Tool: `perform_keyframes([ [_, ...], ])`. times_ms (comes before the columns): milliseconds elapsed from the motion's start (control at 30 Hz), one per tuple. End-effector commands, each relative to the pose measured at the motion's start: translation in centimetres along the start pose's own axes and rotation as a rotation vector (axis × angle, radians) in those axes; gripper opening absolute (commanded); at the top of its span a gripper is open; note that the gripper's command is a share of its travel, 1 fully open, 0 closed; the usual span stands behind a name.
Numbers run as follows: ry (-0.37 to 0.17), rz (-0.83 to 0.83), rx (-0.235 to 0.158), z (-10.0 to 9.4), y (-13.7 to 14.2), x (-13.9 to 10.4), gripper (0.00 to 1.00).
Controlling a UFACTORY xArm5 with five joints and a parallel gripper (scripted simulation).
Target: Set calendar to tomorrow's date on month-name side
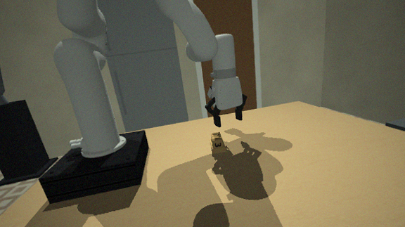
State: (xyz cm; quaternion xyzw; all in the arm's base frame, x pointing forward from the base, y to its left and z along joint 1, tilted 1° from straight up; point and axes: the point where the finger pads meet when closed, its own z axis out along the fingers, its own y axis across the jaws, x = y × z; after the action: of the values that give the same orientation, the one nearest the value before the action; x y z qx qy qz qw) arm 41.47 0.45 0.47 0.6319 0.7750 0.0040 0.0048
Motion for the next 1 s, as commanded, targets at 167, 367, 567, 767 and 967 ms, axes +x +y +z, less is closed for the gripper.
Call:
perform_keyframes([
  [167, -0.001, 0.163, -0.004, -0.1, -0.2, -0.8, 1.00],
  [367, -0.001, 0.283, -0.004, -0.1, -0.8, -2.0, 1.00],
  [567, -0.001, 0.343, -0.005, -0.2, -0.8, -2.3, 1.00],
  [767, -0.001, 0.545, -0.005, -0.2, -1.4, -3.4, 1.00],
  [967, -0.001, 0.604, -0.005, -0.2, -1.6, -3.9, 1.00],
])
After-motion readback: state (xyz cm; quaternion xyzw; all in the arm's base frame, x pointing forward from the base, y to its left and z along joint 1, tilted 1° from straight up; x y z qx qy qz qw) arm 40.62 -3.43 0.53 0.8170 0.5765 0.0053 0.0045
